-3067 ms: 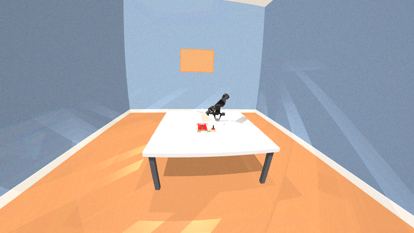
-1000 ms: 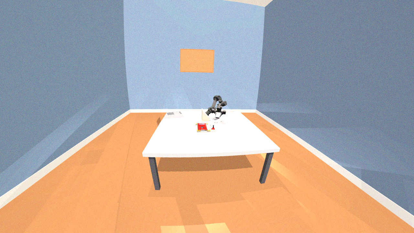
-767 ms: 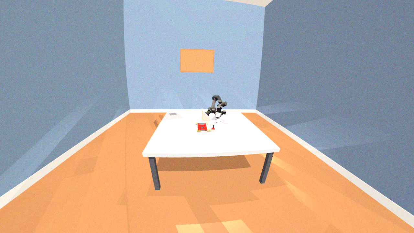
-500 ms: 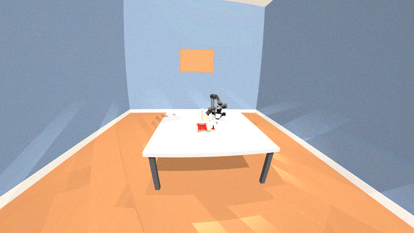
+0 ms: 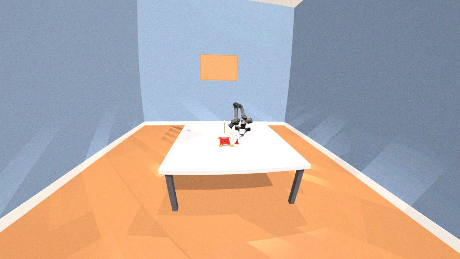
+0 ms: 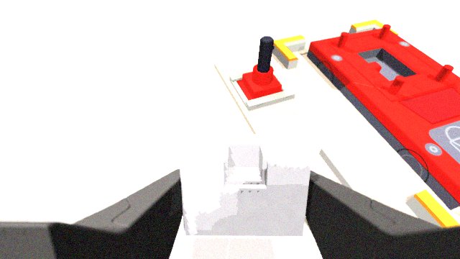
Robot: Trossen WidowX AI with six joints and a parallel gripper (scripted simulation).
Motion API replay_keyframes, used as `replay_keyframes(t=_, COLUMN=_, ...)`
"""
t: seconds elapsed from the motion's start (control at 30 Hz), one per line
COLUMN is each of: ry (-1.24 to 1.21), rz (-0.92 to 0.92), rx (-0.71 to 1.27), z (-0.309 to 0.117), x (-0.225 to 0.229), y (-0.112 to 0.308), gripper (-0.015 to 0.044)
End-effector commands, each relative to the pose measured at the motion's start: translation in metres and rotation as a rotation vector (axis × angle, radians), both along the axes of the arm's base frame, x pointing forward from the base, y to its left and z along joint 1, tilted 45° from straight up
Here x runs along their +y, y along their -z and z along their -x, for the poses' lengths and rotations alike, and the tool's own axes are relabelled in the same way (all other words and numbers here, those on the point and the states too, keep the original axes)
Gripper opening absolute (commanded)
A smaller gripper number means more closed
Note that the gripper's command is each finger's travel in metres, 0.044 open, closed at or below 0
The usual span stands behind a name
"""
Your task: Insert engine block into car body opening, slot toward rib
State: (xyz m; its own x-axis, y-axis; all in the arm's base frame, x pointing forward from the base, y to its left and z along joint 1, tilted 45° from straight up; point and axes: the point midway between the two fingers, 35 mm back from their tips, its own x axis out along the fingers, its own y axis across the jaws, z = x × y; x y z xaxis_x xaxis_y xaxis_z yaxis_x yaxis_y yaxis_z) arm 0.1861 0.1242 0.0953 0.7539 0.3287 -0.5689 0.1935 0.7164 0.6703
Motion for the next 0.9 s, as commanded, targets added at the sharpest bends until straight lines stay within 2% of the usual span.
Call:
replay_keyframes(t=0.0, ry=0.005, rz=-0.001, rx=-0.001, z=0.001, x=0.005, y=0.006, gripper=0.0)
replay_keyframes(t=0.87, ry=0.005, rz=-0.002, rx=0.002, z=0.008, x=0.041, y=0.044, gripper=0.0)
